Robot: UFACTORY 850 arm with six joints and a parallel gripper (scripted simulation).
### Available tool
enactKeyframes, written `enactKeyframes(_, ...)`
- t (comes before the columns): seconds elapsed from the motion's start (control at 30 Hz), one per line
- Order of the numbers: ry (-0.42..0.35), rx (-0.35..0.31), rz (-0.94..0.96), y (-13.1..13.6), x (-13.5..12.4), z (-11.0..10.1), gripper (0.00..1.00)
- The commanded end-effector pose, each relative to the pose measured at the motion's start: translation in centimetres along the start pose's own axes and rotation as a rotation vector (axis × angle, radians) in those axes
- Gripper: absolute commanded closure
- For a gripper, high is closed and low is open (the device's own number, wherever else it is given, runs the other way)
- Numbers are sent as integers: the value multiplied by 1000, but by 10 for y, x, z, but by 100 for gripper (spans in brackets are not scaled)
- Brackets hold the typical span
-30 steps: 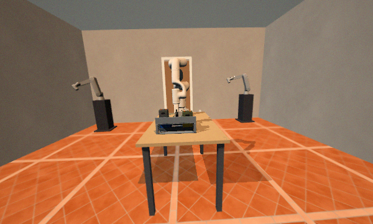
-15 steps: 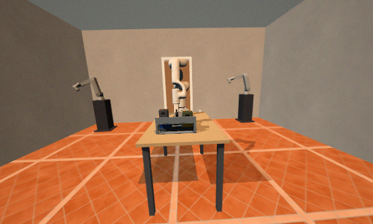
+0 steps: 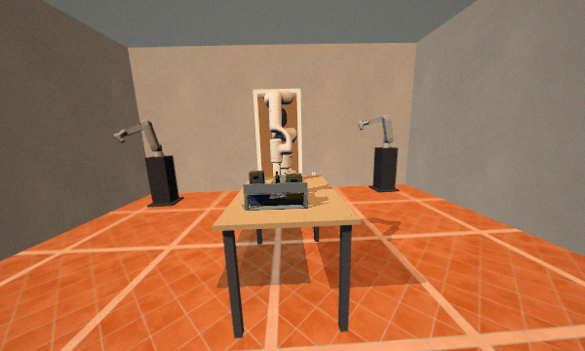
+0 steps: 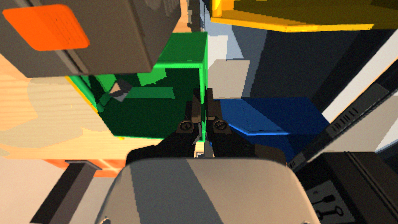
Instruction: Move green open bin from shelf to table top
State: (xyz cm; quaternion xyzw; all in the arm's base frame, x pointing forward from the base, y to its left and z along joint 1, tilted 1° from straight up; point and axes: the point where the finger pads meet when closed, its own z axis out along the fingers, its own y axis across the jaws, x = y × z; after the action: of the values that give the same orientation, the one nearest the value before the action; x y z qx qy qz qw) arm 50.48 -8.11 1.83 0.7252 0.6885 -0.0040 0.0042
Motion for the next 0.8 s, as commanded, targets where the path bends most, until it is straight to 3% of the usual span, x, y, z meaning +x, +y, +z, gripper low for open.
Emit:
enactKeyframes(0.0, 0, -1, 0, -8, 0, -1, 100)
enactKeyframes(0.77, 0, -1, 0, -22, 0, -1, 100)
